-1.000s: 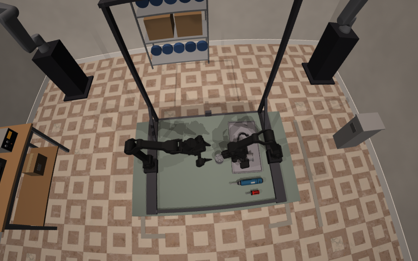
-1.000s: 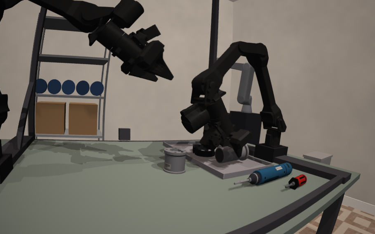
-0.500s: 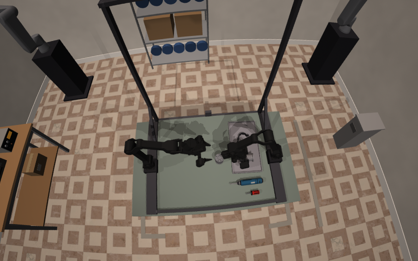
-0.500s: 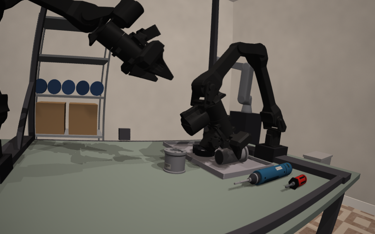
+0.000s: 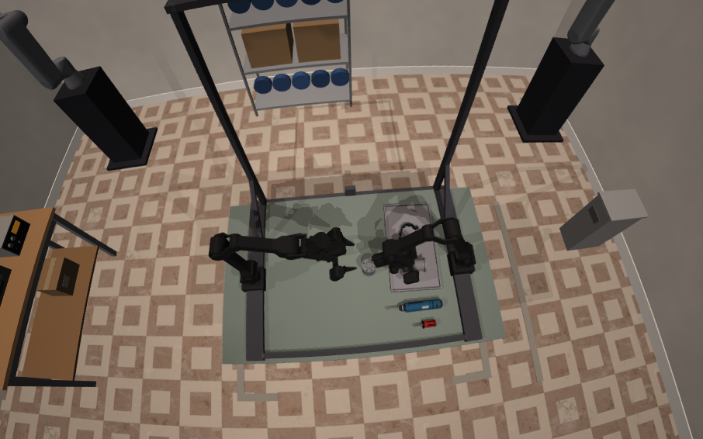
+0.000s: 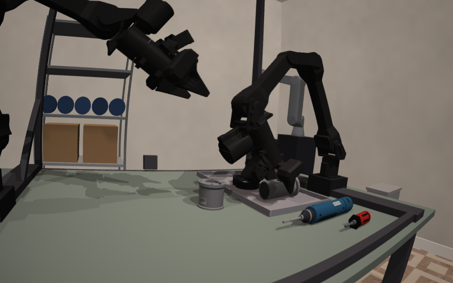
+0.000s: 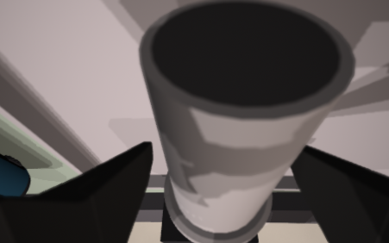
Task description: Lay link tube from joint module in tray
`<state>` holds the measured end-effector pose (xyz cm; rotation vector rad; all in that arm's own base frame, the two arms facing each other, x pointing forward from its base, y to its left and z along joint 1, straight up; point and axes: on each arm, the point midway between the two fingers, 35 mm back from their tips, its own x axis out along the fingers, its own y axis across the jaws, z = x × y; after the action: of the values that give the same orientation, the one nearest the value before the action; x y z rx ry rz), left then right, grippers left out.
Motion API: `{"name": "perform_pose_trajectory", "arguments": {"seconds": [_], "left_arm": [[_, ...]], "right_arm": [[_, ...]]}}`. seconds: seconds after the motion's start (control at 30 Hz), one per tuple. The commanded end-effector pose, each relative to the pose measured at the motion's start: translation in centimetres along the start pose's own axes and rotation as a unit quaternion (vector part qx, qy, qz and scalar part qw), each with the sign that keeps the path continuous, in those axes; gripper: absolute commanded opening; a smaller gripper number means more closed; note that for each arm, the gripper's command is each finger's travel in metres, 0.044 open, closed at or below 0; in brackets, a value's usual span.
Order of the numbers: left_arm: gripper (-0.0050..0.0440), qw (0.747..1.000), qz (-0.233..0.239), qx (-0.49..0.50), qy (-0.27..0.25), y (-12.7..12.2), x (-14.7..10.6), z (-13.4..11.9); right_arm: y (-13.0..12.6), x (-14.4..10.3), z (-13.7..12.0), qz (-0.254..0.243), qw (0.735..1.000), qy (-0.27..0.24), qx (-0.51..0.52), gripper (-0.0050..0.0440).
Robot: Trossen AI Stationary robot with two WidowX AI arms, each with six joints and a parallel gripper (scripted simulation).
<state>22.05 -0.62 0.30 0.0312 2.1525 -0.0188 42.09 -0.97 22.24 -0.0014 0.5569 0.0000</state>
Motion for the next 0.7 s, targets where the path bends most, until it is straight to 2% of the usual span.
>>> {"name": "perform_pose_trajectory", "arguments": {"seconds": [0.0,0.03,0.27,0.67], "left_arm": [[0.0428,1.0,0.001,0.0,-0.008,0.0,-0.4,0.1],[0.044,1.0,0.001,0.0,-0.008,0.0,-0.4,0.1],[0.044,1.0,0.001,-0.001,-0.006,0.0,-0.5,0.2],[0.044,1.0,0.001,-0.001,-0.012,0.0,-3.4,0.2]], "right_arm": [[0.0,-0.5,0.8,0.0,1.0,-0.011,0.001,0.044],[0.0,-0.5,0.8,0.0,1.0,-0.011,0.001,0.044],[0.0,-0.5,0.8,0.0,1.0,-0.011,0.001,0.044],[0.0,-0.5,0.8,0.0,1.0,-0.011,0.001,0.044]]}}
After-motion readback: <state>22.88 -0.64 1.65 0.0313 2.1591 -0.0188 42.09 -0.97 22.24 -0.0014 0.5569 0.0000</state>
